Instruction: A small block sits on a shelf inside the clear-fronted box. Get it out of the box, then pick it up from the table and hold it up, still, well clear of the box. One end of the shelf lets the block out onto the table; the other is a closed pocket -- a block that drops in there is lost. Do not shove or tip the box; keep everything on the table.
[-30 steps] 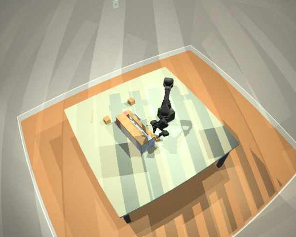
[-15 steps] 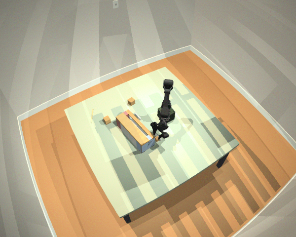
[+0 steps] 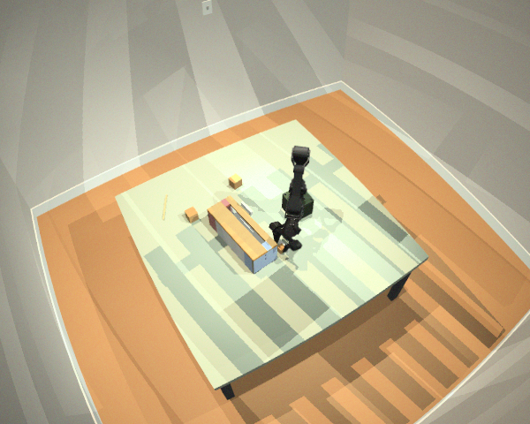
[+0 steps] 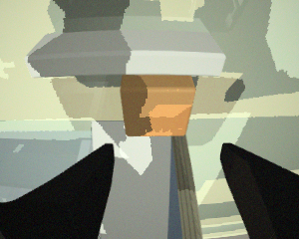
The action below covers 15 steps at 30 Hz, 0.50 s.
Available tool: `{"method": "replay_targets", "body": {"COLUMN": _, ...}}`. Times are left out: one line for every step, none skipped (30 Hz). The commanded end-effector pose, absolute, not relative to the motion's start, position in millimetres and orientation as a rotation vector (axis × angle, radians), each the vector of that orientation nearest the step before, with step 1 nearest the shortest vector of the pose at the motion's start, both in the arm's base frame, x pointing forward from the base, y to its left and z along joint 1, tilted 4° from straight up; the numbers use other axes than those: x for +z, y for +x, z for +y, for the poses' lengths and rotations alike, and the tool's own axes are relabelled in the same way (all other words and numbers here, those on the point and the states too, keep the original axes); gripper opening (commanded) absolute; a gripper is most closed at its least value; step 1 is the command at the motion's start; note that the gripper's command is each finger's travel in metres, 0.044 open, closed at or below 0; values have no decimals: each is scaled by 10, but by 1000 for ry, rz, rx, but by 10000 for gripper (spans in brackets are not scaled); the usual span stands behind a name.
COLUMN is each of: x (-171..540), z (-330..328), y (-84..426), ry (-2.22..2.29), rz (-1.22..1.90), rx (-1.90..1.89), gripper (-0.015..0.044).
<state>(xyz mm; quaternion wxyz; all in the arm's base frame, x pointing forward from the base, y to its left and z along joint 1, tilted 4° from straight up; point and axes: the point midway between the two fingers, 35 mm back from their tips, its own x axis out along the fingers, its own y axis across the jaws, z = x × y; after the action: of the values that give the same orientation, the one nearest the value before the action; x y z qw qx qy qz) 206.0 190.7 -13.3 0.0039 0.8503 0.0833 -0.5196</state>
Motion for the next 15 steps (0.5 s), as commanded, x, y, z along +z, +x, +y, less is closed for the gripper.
{"method": "replay_targets", "body": {"x": -249, "z": 1879, "y": 2042, "ry": 2651, "rz": 248, "rx": -1637, "gripper": 285}}
{"method": "replay_targets", "body": {"x": -265, "z": 1879, "y": 2043, "ry": 2651, "rz": 248, "rx": -1637, "gripper": 285}}
{"method": "replay_targets", "body": {"x": -281, "z": 1879, "y": 2043, "ry": 2651, "rz": 248, "rx": -1637, "gripper": 285}}
{"method": "replay_targets", "body": {"x": -297, "z": 1879, "y": 2044, "ry": 2651, "rz": 248, "rx": -1637, "gripper": 285}}
{"method": "replay_targets", "body": {"x": -313, "z": 1879, "y": 2044, "ry": 2651, "rz": 248, "rx": -1637, "gripper": 285}}
{"method": "replay_targets", "body": {"x": -328, "z": 1879, "y": 2044, "ry": 2651, "rz": 248, "rx": -1637, "gripper": 285}}
{"method": "replay_targets", "body": {"x": -344, "z": 1879, "y": 2044, "ry": 2651, "rz": 248, "rx": -1637, "gripper": 285}}
{"method": "replay_targets", "body": {"x": -360, "z": 1878, "y": 2044, "ry": 2651, "rz": 248, "rx": -1636, "gripper": 285}}
{"method": "replay_targets", "body": {"x": -376, "z": 1878, "y": 2044, "ry": 2651, "rz": 248, "rx": -1636, "gripper": 285}}
{"method": "replay_targets", "body": {"x": -391, "z": 1877, "y": 2044, "ry": 2651, "rz": 248, "rx": -1636, "gripper": 285}}
{"method": "replay_targets", "body": {"x": -407, "z": 1876, "y": 2044, "ry": 2651, "rz": 248, "rx": -1636, "gripper": 285}}
{"method": "replay_targets", "body": {"x": -423, "z": 1875, "y": 2044, "ry": 2651, "rz": 248, "rx": -1636, "gripper": 285}}
{"method": "replay_targets", "body": {"x": -438, "z": 1874, "y": 2043, "ry": 2651, "rz": 248, "rx": -1636, "gripper": 285}}
{"method": "replay_targets", "body": {"x": -450, "z": 1874, "y": 2043, "ry": 2651, "rz": 248, "rx": -1636, "gripper": 285}}
{"method": "replay_targets", "body": {"x": -457, "z": 1873, "y": 2043, "ry": 2651, "rz": 248, "rx": -1636, "gripper": 285}}
